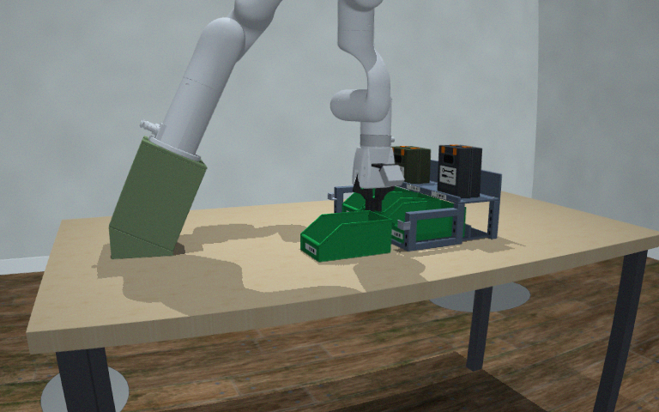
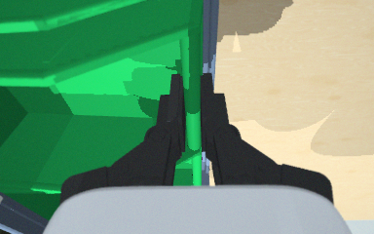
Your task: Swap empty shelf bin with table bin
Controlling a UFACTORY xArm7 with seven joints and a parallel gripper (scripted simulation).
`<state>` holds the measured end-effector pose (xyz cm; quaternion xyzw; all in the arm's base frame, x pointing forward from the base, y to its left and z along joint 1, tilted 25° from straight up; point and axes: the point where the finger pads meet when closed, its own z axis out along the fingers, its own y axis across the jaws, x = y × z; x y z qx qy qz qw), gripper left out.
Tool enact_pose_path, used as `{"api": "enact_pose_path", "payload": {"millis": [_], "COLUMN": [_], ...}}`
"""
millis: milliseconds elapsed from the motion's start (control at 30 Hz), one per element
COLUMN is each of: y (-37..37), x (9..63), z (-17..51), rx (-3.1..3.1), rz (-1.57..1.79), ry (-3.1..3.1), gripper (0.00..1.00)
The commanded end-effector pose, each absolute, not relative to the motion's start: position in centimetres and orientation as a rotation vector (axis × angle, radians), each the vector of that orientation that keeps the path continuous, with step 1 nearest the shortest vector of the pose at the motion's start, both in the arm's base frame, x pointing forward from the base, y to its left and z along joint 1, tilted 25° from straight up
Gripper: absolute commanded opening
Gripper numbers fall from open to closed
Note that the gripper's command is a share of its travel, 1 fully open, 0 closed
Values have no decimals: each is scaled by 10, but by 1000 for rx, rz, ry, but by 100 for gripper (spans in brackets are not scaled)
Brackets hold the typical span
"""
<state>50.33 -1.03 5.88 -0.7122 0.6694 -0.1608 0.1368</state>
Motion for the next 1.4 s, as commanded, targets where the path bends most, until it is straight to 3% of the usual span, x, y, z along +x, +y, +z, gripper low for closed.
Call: {"api": "enact_pose_path", "payload": {"millis": [0,1367], "y": [-10,-13], "x": [504,470], "z": [60,44], "rx": [-2060,-2060], "rz": [-469,-469], "ry": [1936,1936], "gripper": [0,0]}}
